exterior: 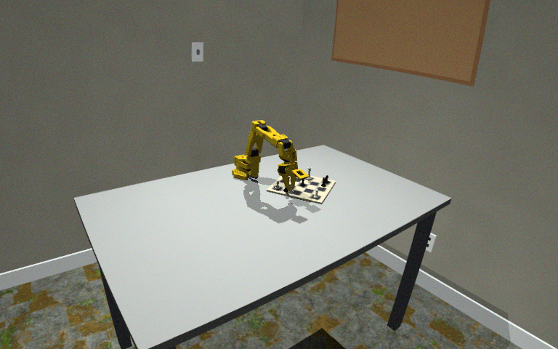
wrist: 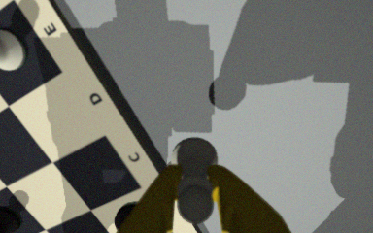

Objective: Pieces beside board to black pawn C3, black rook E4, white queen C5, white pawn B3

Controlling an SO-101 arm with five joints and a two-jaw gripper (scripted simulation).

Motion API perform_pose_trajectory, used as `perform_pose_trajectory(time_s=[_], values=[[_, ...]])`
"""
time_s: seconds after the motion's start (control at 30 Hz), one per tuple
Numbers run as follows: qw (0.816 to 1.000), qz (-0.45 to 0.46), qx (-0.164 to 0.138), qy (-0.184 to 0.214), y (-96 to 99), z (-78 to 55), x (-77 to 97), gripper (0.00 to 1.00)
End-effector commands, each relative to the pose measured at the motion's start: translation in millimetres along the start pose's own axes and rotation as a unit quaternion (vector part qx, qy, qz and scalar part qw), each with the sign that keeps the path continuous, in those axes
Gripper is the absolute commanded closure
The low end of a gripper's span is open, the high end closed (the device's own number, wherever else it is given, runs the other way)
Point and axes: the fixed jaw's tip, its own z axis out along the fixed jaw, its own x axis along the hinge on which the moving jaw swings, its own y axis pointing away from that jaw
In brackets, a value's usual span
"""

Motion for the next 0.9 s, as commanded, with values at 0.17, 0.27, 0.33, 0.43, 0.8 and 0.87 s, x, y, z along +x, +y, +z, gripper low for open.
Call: perform_pose_trajectory(time_s=[0.17,0.27,0.33,0.43,0.8,0.87], values=[[1.0,-0.001,0.0,-0.007,-1.7,-28.8,-8.6,1.0],[1.0,-0.001,0.0,-0.007,-1.7,-35.0,-10.2,1.0],[1.0,-0.001,0.0,-0.007,-1.7,-36.8,-10.6,1.0],[1.0,-0.001,0.0,-0.007,-1.7,-39.7,-11.4,1.0],[1.0,-0.001,0.0,-0.007,-1.6,-44.5,-12.4,1.0],[1.0,-0.003,0.0,-0.007,-0.3,-44.9,-11.3,1.0]])
